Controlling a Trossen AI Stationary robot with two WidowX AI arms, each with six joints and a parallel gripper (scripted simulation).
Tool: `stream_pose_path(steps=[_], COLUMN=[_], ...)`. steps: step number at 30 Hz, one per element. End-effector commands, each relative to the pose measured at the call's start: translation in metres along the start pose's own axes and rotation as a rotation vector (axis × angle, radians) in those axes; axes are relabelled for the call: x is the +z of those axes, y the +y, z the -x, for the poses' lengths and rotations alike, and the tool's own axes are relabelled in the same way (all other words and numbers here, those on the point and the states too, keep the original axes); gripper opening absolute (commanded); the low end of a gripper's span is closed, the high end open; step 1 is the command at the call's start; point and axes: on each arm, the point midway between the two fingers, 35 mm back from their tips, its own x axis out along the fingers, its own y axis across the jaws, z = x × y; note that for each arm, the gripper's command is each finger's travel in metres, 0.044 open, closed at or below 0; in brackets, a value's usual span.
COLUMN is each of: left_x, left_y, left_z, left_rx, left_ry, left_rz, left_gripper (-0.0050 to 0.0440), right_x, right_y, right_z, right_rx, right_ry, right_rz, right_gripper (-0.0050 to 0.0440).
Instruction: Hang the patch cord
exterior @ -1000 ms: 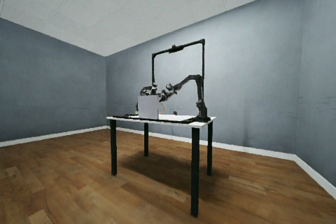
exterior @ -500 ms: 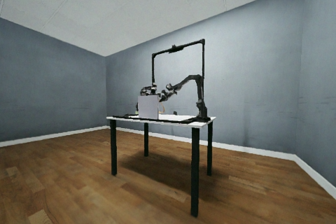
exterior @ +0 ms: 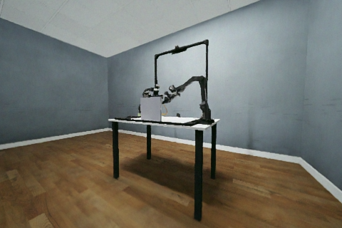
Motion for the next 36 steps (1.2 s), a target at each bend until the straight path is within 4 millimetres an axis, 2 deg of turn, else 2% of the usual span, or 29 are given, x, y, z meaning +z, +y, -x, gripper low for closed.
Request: stream_pose_path(steps=[1, 8, 9, 12, 21, 36], left_x=[0.011, 0.011, 0.011, 0.011, 0.011, 0.011], left_y=[0.0, 0.0, 0.0, 0.0, 0.0, 0.0], left_z=[0.006, 0.006, 0.006, 0.006, 0.006, 0.006], left_rx=[-0.009, -0.009, -0.009, -0.009, -0.009, -0.009], left_ry=[-0.026, -0.026, -0.026, -0.026, -0.026, -0.026], left_rz=[0.013, 0.013, 0.013, 0.013, 0.013, 0.013], left_gripper=[0.004, 0.004, 0.004, 0.004, 0.004, 0.004], right_x=[0.031, 0.032, 0.025, 0.032, 0.034, 0.032], right_y=[-0.006, -0.011, -0.011, -0.016, -0.028, -0.035], right_z=[0.028, 0.033, 0.027, 0.037, 0.047, 0.049], right_rx=[-0.004, -0.037, -0.049, -0.069, -0.138, -0.181], right_ry=[-0.066, -0.063, -0.048, -0.061, -0.062, -0.059], right_rz=[-0.046, -0.071, -0.071, -0.095, -0.147, -0.172], right_gripper=[0.0025, 0.0025, 0.0025, 0.0025, 0.0025, 0.0025])
